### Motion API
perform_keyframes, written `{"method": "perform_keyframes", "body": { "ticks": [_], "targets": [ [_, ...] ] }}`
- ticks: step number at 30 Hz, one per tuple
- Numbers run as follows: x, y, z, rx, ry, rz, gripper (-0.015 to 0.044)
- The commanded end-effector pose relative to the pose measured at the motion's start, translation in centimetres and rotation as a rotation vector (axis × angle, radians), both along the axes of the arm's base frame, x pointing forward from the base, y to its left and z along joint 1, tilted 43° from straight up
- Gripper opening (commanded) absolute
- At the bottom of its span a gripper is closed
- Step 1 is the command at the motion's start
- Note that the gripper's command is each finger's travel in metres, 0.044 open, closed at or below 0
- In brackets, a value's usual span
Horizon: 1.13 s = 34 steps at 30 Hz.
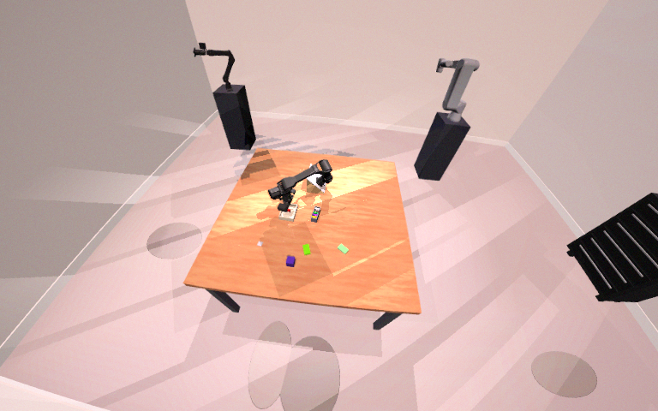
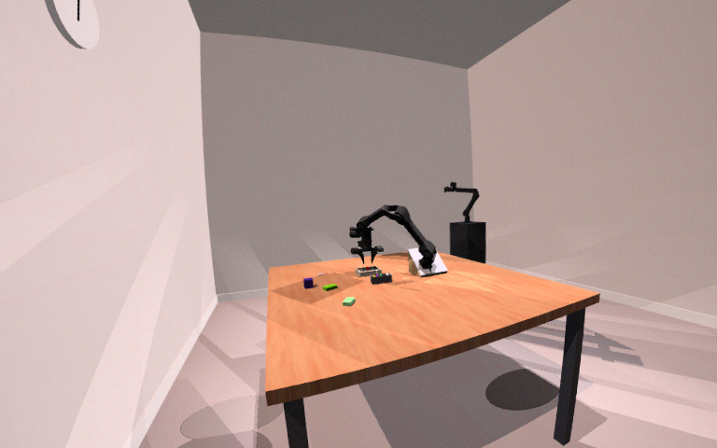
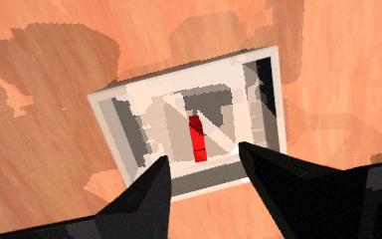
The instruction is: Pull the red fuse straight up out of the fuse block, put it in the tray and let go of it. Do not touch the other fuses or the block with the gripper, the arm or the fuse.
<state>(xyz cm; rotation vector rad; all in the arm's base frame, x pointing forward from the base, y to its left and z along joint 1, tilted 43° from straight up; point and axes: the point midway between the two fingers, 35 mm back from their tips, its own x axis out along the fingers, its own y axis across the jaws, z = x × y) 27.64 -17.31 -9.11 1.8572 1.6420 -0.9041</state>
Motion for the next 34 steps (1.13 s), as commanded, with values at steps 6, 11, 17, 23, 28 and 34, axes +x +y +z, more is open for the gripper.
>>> {"method": "perform_keyframes", "body": {
  "ticks": [6, 11, 17, 23, 28, 34],
  "targets": [
    [-0.3, -2.5, 2.8, 0.001, 0.001, -0.004, 0.0330],
    [-0.3, -2.5, 2.8, 0.001, 0.001, -0.004, 0.0330],
    [-0.3, -2.3, 2.7, 0.005, 0.003, -0.008, 0.0330],
    [-0.3, -2.3, 2.7, 0.005, 0.003, -0.008, 0.0330],
    [-0.3, -2.3, 2.7, 0.005, 0.003, -0.008, 0.0330],
    [-0.3, -2.3, 2.7, 0.005, 0.003, -0.008, 0.0330]
  ]
}}
